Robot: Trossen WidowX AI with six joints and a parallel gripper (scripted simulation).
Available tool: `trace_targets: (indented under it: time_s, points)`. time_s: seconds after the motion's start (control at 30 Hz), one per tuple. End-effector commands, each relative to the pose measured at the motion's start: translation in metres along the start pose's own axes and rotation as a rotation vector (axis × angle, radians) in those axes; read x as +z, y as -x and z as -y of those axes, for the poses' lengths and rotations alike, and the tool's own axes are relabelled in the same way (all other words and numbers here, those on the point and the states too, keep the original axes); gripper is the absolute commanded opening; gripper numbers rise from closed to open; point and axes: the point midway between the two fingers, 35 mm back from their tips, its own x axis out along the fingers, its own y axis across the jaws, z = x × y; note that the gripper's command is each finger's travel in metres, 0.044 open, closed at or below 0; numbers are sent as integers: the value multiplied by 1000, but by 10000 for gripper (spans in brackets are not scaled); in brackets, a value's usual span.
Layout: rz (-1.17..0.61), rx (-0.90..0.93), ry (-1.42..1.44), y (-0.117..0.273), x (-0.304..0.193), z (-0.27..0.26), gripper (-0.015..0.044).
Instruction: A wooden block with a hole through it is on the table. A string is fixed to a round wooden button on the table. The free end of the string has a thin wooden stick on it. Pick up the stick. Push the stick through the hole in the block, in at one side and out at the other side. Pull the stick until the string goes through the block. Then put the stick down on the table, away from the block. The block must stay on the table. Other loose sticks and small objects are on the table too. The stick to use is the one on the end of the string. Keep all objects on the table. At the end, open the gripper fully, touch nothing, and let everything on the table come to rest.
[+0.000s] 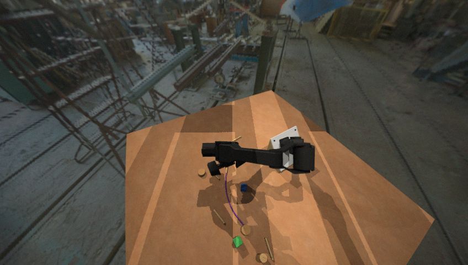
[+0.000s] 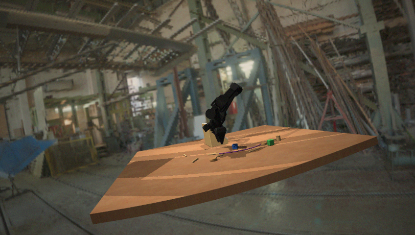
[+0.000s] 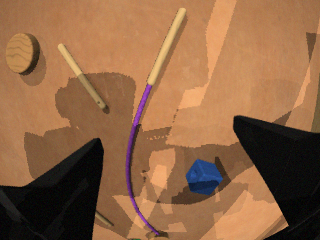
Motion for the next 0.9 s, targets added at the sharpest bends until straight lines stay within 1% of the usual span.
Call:
trace_targets:
  time_s: [0.0, 0.47, 0.87]
  points:
    - [9, -5, -527, -2, 26, -3, 440]
    - [9, -5, -527, -2, 26, -3, 440]
    - [9, -5, -527, -2, 26, -3, 125]
